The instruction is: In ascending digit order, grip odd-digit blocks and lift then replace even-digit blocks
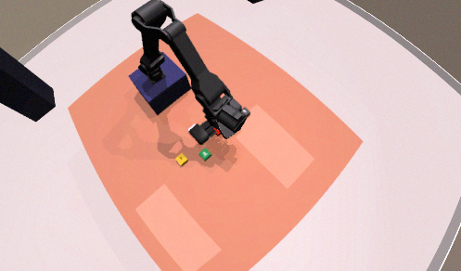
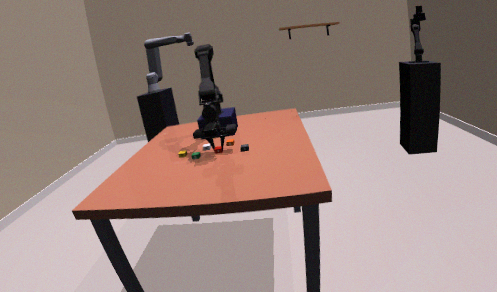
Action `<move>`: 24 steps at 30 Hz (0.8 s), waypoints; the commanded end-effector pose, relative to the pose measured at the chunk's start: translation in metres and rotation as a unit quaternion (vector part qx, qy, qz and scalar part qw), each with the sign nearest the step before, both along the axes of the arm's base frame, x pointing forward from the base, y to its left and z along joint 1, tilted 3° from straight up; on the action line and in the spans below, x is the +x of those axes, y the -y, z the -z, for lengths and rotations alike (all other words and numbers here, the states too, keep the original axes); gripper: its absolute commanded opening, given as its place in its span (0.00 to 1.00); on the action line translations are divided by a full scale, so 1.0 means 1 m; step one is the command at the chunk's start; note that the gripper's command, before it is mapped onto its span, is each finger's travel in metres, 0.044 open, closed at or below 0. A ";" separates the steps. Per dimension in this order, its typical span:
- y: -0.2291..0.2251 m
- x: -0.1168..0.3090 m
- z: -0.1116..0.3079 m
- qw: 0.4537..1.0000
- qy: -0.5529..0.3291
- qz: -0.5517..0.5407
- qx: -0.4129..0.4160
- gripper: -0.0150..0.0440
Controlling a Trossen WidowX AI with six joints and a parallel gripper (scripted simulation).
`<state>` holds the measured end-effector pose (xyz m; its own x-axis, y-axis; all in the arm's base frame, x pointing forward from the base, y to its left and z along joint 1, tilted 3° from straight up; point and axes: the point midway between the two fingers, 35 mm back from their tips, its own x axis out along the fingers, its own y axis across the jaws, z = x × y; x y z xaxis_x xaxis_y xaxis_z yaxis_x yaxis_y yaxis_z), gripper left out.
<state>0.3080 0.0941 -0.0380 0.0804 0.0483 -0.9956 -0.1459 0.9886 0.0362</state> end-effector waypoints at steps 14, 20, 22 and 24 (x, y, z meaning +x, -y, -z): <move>0.001 -0.001 -0.008 1.000 -0.002 0.002 -0.002 0.46; 0.001 -0.002 -0.013 1.000 -0.002 0.002 -0.002 0.46; 0.001 -0.002 -0.013 1.000 -0.002 0.002 -0.002 0.46; 0.001 -0.002 -0.013 1.000 -0.002 0.002 -0.002 0.46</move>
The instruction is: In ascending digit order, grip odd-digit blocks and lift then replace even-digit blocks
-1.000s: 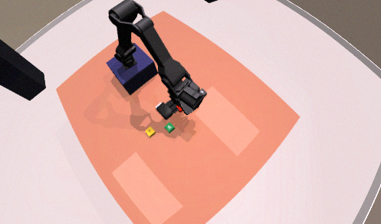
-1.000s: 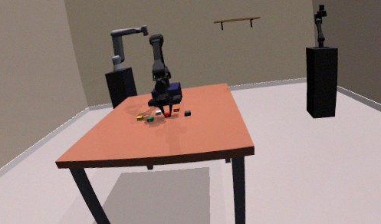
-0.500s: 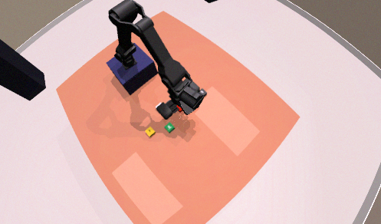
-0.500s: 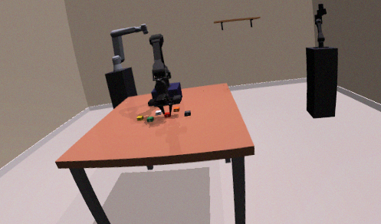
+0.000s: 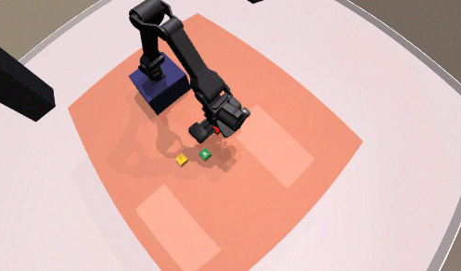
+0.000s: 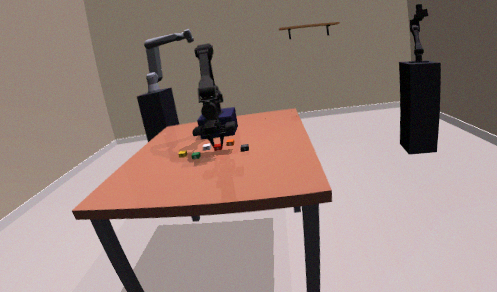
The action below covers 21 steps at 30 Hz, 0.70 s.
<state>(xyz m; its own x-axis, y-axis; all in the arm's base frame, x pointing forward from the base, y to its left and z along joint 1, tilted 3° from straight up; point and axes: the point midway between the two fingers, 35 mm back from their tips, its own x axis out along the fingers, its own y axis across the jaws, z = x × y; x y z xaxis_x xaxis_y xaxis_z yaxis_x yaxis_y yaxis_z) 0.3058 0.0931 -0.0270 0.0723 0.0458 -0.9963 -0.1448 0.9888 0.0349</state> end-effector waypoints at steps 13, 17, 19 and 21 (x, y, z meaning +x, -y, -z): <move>0.000 0.001 0.004 1.000 0.002 0.002 -0.001 0.46; 0.000 0.001 0.010 1.000 0.002 0.002 -0.001 0.46; 0.000 0.002 0.012 1.000 0.002 0.002 -0.001 0.46; 0.000 0.002 0.013 1.000 0.002 0.002 -0.001 0.46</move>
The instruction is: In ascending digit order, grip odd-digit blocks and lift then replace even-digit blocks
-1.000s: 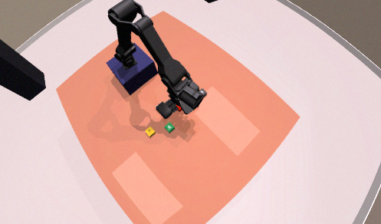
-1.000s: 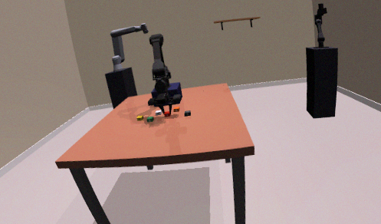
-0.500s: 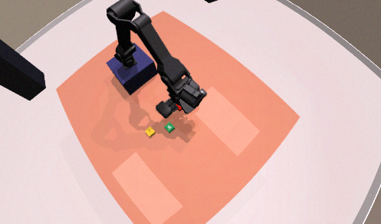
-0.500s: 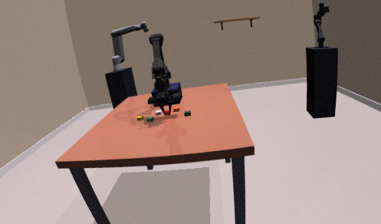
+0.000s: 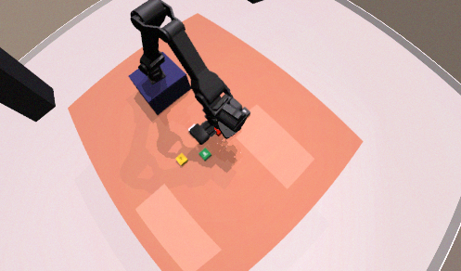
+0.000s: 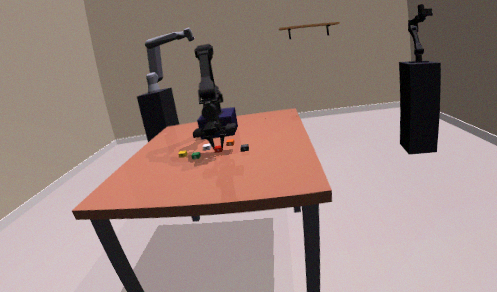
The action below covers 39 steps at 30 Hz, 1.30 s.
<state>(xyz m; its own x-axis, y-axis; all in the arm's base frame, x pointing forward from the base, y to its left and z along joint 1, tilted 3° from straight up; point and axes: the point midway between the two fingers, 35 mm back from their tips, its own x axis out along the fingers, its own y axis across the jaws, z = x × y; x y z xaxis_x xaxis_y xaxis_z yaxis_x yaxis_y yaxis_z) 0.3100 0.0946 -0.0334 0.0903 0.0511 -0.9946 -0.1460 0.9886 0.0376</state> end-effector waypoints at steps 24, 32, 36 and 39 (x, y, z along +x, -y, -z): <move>0.002 -0.004 -0.018 1.000 -0.007 0.002 -0.004 0.93; 0.003 -0.004 -0.059 1.000 -0.006 0.002 -0.004 0.80; 0.006 -0.011 -0.111 1.000 -0.006 0.002 -0.004 0.62; 0.006 -0.011 -0.111 1.000 -0.006 0.002 -0.004 0.49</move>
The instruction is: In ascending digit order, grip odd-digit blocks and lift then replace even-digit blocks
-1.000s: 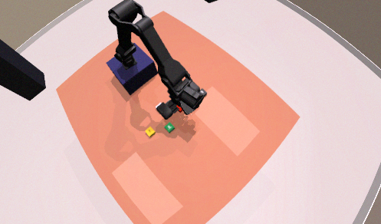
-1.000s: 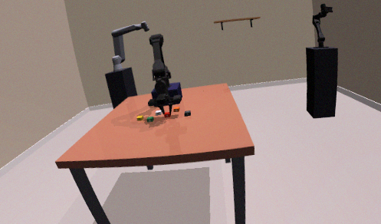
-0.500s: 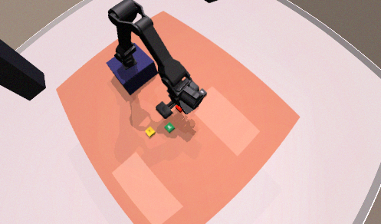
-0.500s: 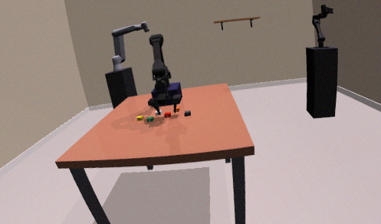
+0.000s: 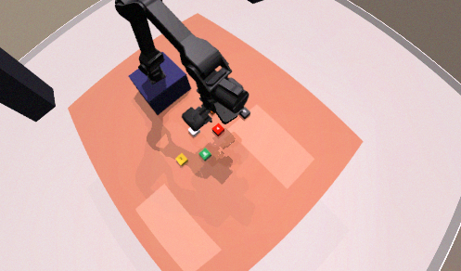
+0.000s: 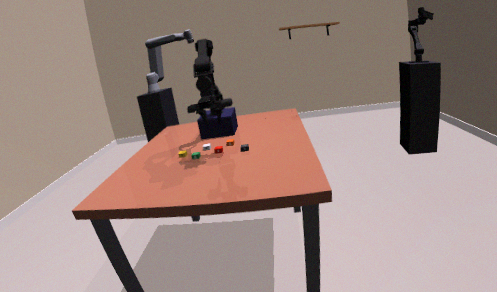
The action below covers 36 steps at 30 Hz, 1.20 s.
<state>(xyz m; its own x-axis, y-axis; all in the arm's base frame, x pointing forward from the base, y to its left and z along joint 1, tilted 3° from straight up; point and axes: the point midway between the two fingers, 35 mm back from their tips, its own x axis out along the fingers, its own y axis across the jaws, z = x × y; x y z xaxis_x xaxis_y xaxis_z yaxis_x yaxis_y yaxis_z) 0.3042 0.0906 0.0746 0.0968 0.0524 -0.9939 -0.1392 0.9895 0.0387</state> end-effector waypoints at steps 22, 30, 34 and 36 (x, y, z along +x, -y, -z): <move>0.088 0.047 -0.001 1.000 -0.007 -0.001 -0.009 0.50; 0.085 0.052 0.077 1.000 -0.007 -0.001 -0.009 0.86; 0.085 0.053 0.079 1.000 -0.007 -0.001 -0.009 0.93; 0.085 0.053 0.082 1.000 -0.007 -0.001 -0.009 0.93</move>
